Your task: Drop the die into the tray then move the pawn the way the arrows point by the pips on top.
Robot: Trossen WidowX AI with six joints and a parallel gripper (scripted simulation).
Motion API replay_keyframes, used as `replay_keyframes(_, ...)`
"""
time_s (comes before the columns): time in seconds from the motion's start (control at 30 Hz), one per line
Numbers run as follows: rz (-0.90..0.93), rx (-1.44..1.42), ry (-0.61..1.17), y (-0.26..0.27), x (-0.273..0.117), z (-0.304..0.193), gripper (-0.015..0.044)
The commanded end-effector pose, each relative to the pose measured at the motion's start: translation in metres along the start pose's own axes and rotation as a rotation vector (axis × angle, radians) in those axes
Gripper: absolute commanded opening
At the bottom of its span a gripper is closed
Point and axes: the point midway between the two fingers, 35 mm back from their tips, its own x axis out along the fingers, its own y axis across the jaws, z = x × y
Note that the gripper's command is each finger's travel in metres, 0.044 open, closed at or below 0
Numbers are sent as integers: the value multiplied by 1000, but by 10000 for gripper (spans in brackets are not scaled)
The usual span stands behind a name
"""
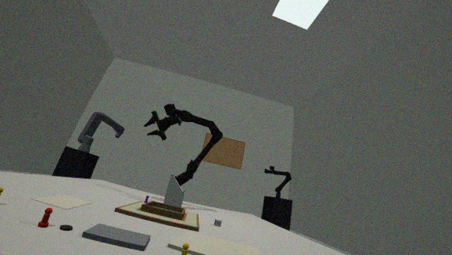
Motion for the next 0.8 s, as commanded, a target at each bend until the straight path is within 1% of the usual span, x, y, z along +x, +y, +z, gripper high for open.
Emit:
replay_keyframes(0.0, 0, -289, 93, -18, -7, -71, 275)
replay_keyframes(0.2, 10, -711, 233, -64, -23, -165, 275)
replay_keyframes(0.4, 23, -1121, 376, -133, -44, -240, 275)
replay_keyframes(0.6, 33, -1529, 536, -222, -70, -291, 275)
replay_keyframes(0.77, 38, -1861, 693, -304, -96, -311, 275)
